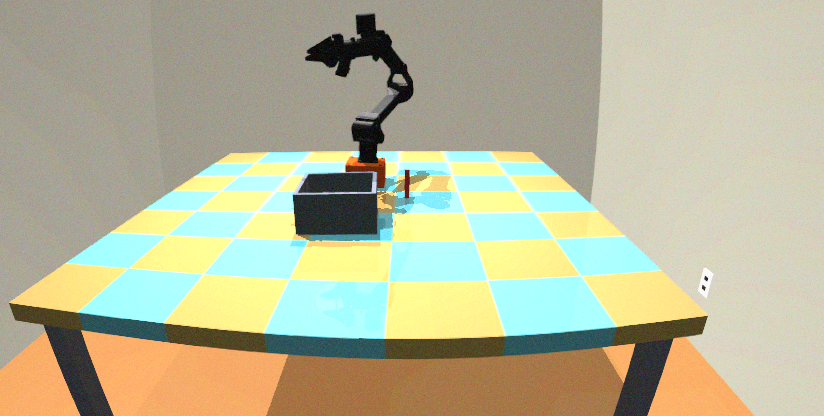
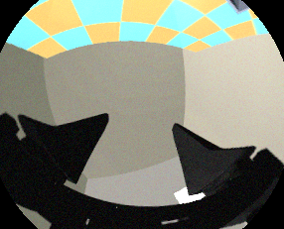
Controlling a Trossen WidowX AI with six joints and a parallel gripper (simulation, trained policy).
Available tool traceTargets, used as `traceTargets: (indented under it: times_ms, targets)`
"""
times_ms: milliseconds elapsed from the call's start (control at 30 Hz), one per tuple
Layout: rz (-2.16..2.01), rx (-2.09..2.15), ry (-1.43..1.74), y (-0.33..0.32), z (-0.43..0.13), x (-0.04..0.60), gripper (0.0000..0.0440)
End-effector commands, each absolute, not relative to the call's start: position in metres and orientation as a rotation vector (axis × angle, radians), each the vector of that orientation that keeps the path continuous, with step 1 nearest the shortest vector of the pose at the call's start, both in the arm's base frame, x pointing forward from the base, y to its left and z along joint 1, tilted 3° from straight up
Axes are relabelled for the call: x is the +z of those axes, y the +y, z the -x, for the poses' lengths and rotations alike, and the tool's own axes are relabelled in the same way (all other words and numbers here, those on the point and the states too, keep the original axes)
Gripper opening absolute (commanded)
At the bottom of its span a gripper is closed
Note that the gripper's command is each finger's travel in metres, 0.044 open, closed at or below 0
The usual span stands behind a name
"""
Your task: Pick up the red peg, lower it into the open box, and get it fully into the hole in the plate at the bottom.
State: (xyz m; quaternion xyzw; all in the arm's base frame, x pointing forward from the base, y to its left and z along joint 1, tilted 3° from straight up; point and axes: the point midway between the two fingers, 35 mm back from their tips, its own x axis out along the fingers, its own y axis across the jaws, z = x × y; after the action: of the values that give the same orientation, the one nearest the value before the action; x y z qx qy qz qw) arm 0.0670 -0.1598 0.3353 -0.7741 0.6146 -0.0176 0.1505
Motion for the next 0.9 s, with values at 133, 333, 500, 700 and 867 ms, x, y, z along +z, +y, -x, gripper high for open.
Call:
traceTargets:
  times_ms: [133,333,500,700,867]
  targets:
    - [2.117,-0.111,1.642,-0.158,-0.079,0.325,0.0440]
    - [1.960,-0.111,1.508,-0.154,-0.103,0.303,0.0440]
    - [1.808,-0.100,1.425,-0.148,-0.122,0.283,0.0440]
    - [1.611,-0.094,1.353,-0.138,-0.141,0.261,0.0440]
    - [1.438,-0.098,1.310,-0.126,-0.155,0.244,0.0440]
